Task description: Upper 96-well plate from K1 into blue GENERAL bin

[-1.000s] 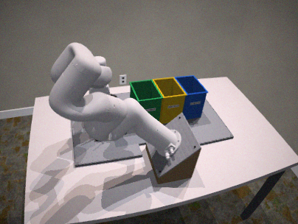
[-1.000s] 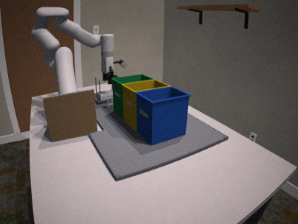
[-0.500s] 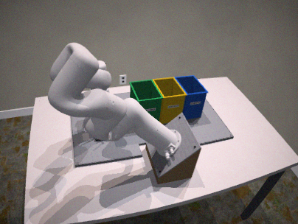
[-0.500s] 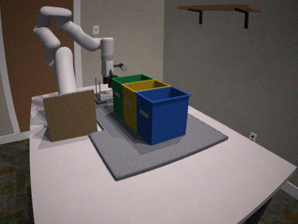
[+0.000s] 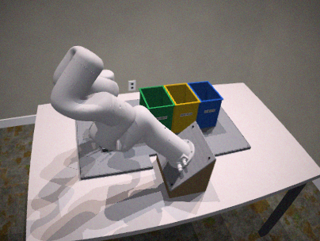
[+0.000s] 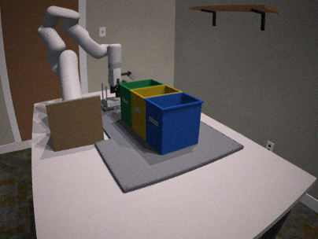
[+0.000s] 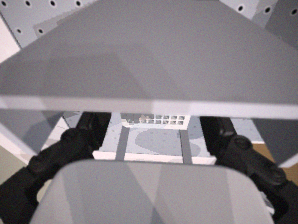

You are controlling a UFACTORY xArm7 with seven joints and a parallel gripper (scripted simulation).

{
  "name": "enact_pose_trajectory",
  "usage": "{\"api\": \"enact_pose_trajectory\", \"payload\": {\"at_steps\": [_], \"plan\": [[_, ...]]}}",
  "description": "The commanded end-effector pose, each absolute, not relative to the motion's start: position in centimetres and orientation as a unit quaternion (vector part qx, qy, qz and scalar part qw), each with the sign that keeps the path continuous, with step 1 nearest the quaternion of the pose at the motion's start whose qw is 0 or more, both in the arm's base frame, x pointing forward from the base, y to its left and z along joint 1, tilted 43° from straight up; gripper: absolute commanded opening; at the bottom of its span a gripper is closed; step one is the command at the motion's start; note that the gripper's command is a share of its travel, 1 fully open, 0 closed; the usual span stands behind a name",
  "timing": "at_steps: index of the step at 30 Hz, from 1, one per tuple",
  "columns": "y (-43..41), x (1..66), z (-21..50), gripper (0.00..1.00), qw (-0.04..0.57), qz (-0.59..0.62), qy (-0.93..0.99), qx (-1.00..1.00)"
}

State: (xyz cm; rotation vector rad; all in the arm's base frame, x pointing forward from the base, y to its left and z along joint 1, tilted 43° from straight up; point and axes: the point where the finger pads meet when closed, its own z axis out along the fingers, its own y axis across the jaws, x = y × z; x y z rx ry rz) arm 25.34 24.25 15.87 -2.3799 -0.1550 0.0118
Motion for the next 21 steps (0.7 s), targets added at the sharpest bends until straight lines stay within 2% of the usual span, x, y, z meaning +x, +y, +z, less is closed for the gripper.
{"api": "enact_pose_trajectory", "payload": {"at_steps": [1, 21], "plan": [[24.59, 25.44, 15.57, 1.0, 0.37, 0.003, -0.06, -0.927], [24.91, 25.42, 15.23, 1.0, 0.37, 0.003, -0.06, -0.927]]}}
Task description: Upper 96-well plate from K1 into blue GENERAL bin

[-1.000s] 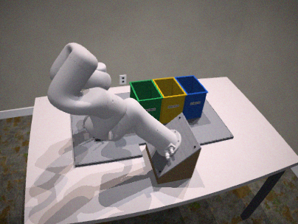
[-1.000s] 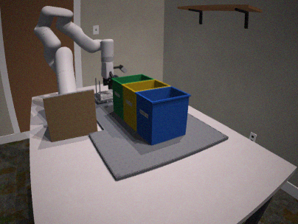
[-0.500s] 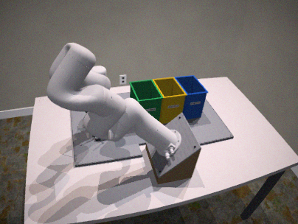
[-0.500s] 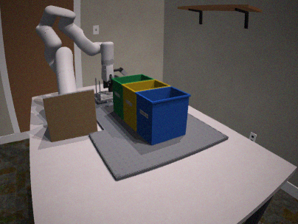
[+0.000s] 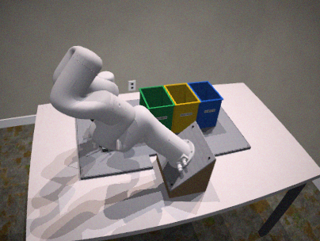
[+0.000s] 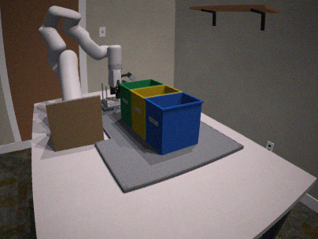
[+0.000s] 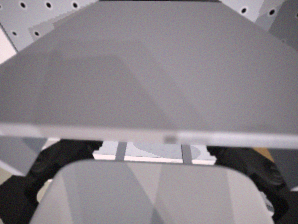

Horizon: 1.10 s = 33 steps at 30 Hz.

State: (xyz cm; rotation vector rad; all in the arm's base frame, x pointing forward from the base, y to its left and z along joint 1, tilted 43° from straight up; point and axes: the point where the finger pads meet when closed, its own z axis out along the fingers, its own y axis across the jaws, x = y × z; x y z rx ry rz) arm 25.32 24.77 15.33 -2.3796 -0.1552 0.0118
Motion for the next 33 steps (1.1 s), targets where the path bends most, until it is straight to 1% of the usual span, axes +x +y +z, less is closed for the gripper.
{"api": "enact_pose_trajectory", "payload": {"at_steps": [1, 33], "plan": [[25.0, 25.4, 15.2, 1.0, 0.37, 0.003, -0.06, -0.927], [26.0, 25.3, 14.1, 1.0, 0.37, 0.003, -0.06, -0.927]]}}
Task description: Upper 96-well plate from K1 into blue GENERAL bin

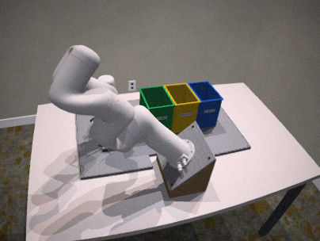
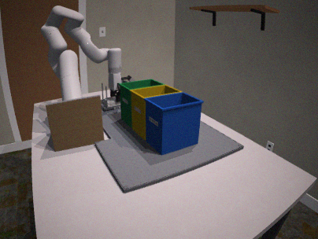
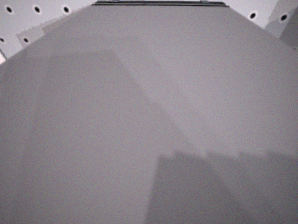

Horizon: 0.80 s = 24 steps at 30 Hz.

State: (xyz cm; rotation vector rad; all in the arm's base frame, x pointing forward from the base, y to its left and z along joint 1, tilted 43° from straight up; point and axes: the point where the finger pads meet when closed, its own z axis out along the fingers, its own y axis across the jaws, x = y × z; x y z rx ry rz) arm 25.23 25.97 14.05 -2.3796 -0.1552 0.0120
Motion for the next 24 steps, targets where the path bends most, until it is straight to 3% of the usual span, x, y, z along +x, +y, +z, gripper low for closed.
{"api": "enact_pose_trajectory", "payload": {"at_steps": [1, 11, 12, 24], "plan": [[25.96, 25.34, 14.11, 1.0, 0.37, 0.003, -0.06, -0.927], [25.96, 25.34, 14.12, 1.0, 0.37, 0.003, -0.06, -0.927], [25.92, 25.34, 14.15, 0.0, 0.37, 0.003, -0.06, -0.927], [25.92, 25.34, 14.15, 0.0, 0.37, 0.003, -0.06, -0.927]]}}
